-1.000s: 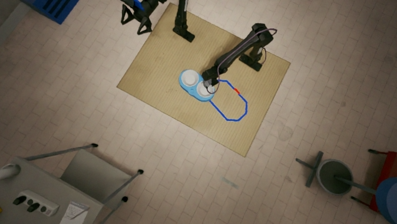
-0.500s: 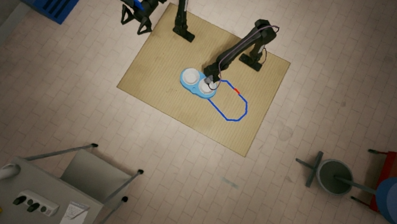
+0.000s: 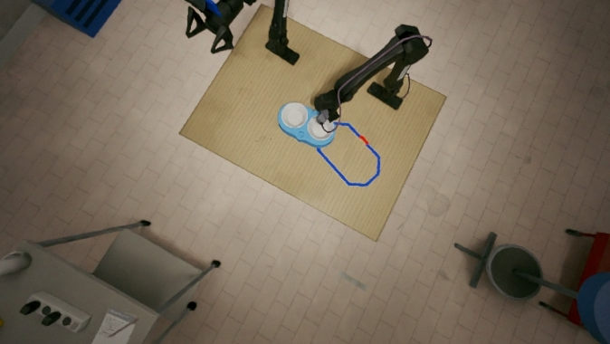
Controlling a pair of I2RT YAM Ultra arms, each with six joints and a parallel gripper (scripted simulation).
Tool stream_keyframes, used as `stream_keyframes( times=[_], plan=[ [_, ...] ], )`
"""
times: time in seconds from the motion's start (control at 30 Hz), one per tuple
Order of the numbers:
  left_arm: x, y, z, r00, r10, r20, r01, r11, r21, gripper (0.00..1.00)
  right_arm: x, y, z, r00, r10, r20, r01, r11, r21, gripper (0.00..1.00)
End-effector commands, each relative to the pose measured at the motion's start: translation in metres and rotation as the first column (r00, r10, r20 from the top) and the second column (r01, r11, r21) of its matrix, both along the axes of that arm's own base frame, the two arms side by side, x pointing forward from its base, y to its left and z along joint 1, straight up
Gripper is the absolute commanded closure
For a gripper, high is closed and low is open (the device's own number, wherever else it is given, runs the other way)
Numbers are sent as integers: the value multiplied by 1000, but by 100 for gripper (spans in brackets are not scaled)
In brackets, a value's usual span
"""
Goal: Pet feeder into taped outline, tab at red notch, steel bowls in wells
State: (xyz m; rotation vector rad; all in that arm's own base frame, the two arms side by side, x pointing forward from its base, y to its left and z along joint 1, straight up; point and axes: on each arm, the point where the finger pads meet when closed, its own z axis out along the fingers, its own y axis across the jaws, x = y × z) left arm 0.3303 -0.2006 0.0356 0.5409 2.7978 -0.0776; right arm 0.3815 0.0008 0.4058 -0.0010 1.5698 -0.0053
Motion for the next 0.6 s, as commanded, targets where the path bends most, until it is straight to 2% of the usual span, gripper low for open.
stream_keyframes(
  times=[0.0,0.57],
  plan=[
    [-9,-5,6,1000,7,13,-7,1000,-10,100,-1,-2,32,997,1,80,0,1000,-12,0],
    [-36,-18,6,1000,9,16,-8,1000,-14,100,-1,-2,32,997,1,80,0,1000,-12,0]
  ],
)
